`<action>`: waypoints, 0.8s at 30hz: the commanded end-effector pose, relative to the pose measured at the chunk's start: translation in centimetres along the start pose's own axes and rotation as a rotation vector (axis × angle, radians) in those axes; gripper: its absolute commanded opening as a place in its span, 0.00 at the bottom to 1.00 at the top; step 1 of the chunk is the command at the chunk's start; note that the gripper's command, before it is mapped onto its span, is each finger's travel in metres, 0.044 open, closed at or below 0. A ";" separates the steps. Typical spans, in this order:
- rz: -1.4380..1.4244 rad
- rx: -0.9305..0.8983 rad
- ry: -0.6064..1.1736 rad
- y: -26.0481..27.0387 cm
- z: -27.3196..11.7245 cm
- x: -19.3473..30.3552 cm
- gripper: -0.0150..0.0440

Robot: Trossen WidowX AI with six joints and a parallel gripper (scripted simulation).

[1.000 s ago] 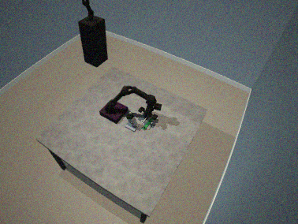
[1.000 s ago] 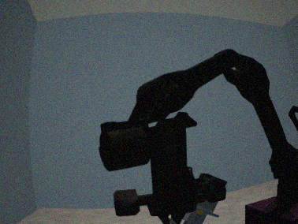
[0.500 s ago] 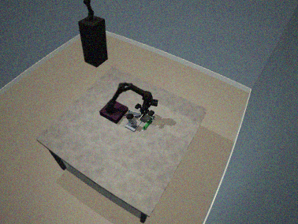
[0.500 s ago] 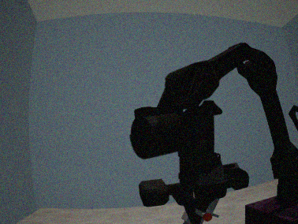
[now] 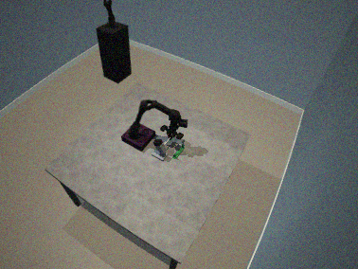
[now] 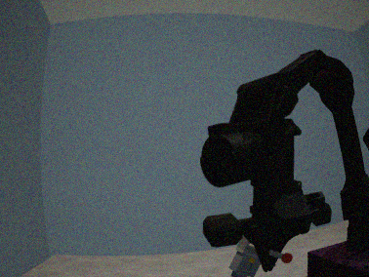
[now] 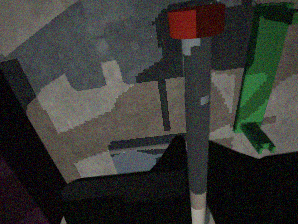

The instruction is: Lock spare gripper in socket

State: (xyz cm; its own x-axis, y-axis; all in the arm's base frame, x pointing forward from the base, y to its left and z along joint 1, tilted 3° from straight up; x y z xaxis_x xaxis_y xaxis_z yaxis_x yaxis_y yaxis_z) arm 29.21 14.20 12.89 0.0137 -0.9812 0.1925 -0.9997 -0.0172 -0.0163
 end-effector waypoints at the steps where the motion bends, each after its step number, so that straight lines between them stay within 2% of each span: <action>1: 0.002 -0.003 -0.003 0.2 1.1 -0.3 0.25; 8: -0.002 -0.007 -0.005 0.2 4.3 -1.1 0.25; 24: -0.001 -0.008 -0.005 0.0 4.5 -0.4 0.25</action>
Point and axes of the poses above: the point midway between the two fingers, 35 mm back from their tips, its own z axis out along the fingers, its own y axis across the jaws, x = y × z, the point moved 5 cm from there along -z, back along the fingers, and after that the axes turned 2 degrees about z, right-handed, at the moved point
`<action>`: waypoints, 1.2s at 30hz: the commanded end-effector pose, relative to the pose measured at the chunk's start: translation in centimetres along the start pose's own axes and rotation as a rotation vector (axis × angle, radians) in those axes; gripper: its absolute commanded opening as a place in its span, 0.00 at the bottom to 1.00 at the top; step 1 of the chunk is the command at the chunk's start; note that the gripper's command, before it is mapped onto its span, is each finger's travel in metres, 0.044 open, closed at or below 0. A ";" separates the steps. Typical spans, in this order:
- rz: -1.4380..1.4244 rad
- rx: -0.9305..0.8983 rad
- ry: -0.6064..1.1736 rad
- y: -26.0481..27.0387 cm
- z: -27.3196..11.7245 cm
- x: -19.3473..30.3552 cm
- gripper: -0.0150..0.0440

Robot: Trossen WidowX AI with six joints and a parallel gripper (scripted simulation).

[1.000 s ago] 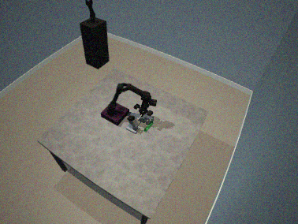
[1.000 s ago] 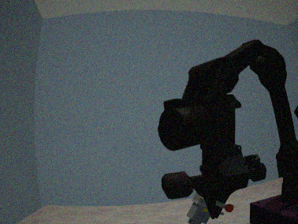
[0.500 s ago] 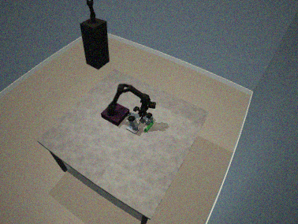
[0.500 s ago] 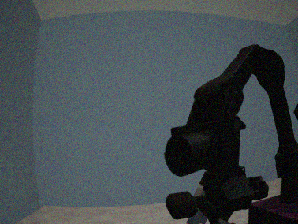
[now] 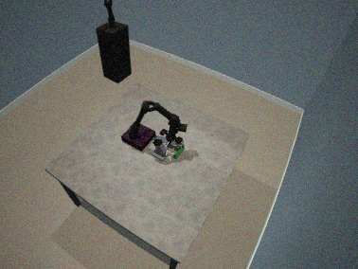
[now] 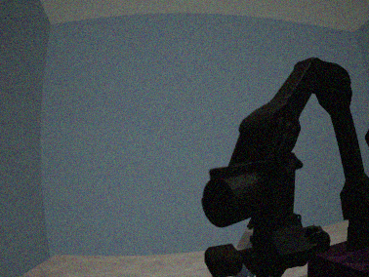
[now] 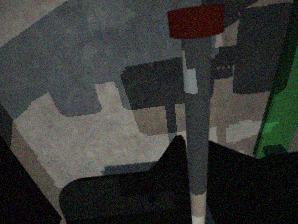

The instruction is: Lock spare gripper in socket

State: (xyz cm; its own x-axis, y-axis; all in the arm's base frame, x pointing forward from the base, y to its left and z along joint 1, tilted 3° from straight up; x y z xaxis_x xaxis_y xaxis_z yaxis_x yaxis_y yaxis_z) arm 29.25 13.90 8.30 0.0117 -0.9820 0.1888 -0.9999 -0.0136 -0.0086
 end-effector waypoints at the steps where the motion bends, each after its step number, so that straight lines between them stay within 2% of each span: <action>1: -0.003 0.000 -0.002 0.0 0.0 0.3 0.25; 36: -0.002 -0.009 -0.003 0.0 0.6 2.4 0.25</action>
Point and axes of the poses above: the point midway between the two fingers, 35 mm back from their tips, its own z axis out along the fingers, its own y axis across the jaws, x = y × z, the point moved 5 cm from there along -z, back along the fingers, and after that the axes turned 2 degrees about z, right-handed, at the moved point
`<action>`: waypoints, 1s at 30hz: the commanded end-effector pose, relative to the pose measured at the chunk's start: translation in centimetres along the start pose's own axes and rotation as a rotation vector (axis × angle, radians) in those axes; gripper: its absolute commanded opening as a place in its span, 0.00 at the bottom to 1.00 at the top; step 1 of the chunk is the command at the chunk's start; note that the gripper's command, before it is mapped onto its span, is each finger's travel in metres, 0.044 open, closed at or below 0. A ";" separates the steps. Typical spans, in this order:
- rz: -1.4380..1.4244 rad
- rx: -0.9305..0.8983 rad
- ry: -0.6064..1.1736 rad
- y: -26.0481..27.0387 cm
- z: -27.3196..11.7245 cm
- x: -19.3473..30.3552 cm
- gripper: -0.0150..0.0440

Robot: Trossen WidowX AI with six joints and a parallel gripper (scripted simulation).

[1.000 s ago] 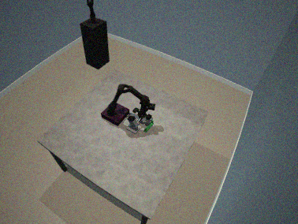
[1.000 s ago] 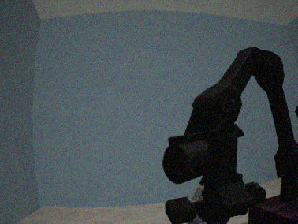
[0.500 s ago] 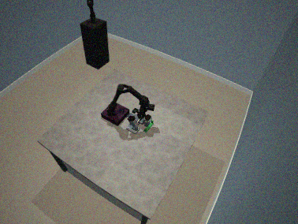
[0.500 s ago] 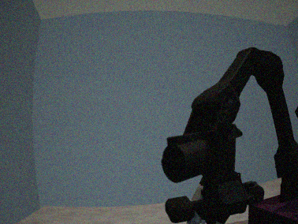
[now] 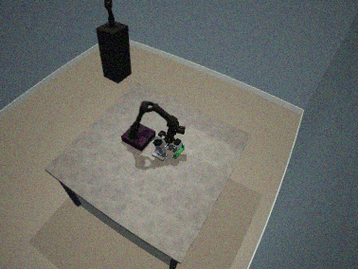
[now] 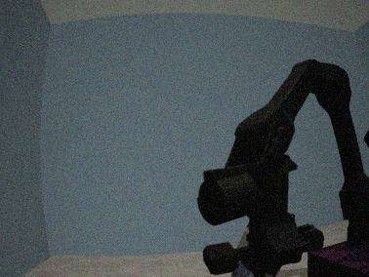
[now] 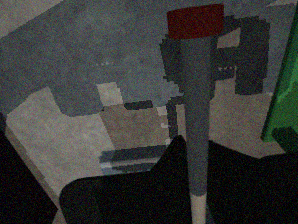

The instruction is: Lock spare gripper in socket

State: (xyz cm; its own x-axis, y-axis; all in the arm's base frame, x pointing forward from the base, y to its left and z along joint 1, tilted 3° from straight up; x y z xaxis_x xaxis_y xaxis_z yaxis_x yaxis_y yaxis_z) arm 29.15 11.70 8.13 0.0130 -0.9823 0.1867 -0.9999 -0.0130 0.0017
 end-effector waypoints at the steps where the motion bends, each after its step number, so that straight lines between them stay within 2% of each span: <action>1: -0.001 0.001 -0.001 -0.1 0.1 0.3 0.25; 30: -0.003 -0.006 -0.002 -0.2 0.5 2.1 0.25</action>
Point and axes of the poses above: the point midway between the two fingers, 35 mm back from their tips, its own z axis out along the fingers, its own y axis across the jaws, x = y × z, the point moved 5 cm from there along -z, back along the fingers, and after that the axes turned 2 degrees about z, right-handed, at the moved point
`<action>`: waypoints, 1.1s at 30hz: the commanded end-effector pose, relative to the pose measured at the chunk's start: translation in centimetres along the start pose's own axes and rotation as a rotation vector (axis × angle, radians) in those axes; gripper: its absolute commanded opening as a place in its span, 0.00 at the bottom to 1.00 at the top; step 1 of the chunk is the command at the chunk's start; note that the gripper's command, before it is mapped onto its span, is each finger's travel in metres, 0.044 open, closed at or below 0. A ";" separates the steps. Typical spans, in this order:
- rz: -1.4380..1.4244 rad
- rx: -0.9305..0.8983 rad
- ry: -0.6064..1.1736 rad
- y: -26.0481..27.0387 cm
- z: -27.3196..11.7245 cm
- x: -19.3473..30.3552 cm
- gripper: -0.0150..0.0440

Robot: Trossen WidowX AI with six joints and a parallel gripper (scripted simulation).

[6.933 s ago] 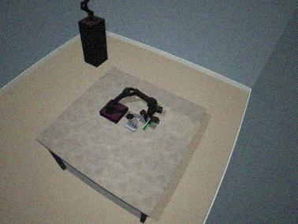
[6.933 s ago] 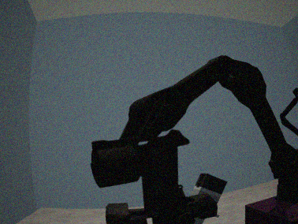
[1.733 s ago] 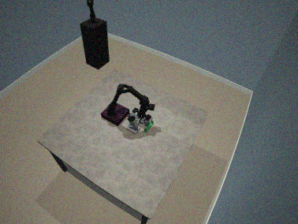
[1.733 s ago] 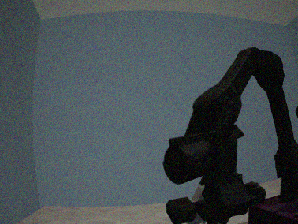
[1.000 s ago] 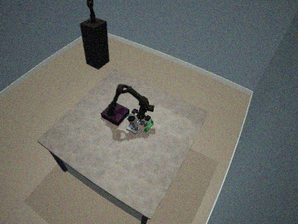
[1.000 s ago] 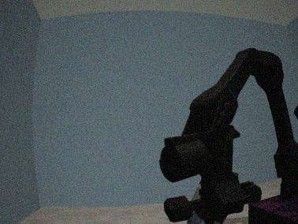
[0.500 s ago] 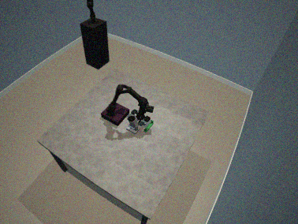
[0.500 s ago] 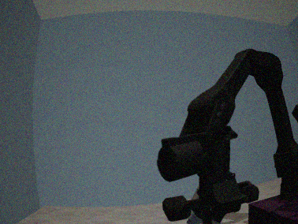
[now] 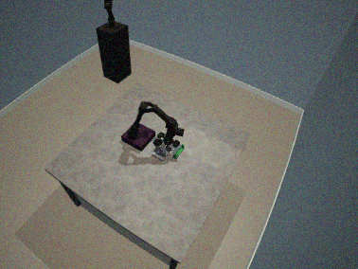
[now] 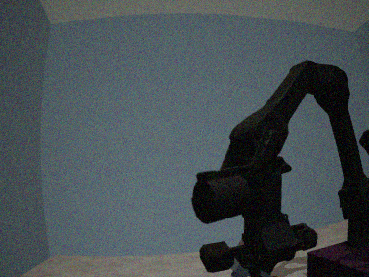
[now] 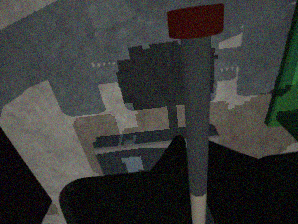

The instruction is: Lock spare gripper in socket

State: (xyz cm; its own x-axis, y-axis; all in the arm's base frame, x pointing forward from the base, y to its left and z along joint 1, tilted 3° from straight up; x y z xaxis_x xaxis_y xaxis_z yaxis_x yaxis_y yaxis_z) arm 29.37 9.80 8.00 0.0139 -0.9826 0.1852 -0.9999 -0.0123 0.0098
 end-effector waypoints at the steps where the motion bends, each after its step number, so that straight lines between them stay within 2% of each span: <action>1: -0.003 0.002 0.000 -0.1 0.0 0.3 0.25; 33: -0.006 -0.007 -0.001 -0.2 0.5 2.1 0.25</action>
State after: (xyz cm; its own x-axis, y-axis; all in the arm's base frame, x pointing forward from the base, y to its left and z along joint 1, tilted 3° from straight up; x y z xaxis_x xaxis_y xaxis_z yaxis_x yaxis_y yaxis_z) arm 29.51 7.80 7.87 0.0165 -0.9829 0.1833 -0.9997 -0.0132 0.0192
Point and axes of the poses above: the point midway between the two fingers, 35 mm back from their tips, its own z axis out along the fingers, its own y axis across the jaws, x = y × z, the point moved 5 cm from there along -z, back along the fingers, and after that the axes turned 2 degrees about z, right-handed, at the moved point
